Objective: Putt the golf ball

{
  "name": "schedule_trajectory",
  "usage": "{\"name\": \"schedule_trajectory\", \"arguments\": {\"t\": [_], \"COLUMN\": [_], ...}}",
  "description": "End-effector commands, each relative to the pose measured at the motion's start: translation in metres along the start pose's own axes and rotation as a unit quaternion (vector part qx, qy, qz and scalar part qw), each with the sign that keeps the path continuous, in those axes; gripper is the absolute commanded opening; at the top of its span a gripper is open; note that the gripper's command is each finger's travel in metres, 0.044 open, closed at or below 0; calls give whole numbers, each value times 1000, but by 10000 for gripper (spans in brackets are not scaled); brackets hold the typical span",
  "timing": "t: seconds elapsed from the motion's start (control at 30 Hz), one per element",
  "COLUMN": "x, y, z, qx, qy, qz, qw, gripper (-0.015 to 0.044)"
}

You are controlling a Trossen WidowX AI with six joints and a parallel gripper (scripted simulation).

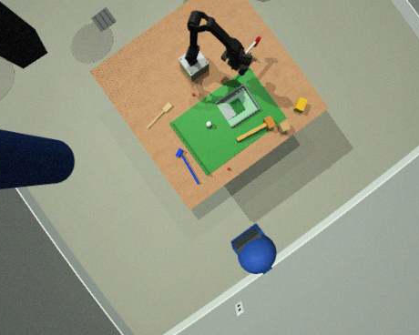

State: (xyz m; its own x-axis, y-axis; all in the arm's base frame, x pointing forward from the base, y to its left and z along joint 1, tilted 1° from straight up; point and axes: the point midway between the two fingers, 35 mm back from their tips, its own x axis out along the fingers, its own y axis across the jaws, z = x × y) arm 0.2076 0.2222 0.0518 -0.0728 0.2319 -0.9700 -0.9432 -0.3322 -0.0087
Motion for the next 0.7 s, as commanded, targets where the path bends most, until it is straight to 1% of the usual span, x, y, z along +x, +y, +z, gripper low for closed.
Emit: {"name": "schedule_trajectory", "arguments": {"t": [0.0, 0.1, 0.13, 0.17, 0.67], "x": [-28, -28, -20, -20, -44], "y": [2, 2, 0, -2, -29], "z": [8, 8, 4, 2, -74], "qx": [-2, -2, 0, 6, 171], "qy": [-7, -7, -3, -2, 21], "qz": [-3, -3, -6, -7, -39], "qw": [1000, 1000, 1000, 1000, 984], "gripper": [0, 0, 0, 0, 0]}}
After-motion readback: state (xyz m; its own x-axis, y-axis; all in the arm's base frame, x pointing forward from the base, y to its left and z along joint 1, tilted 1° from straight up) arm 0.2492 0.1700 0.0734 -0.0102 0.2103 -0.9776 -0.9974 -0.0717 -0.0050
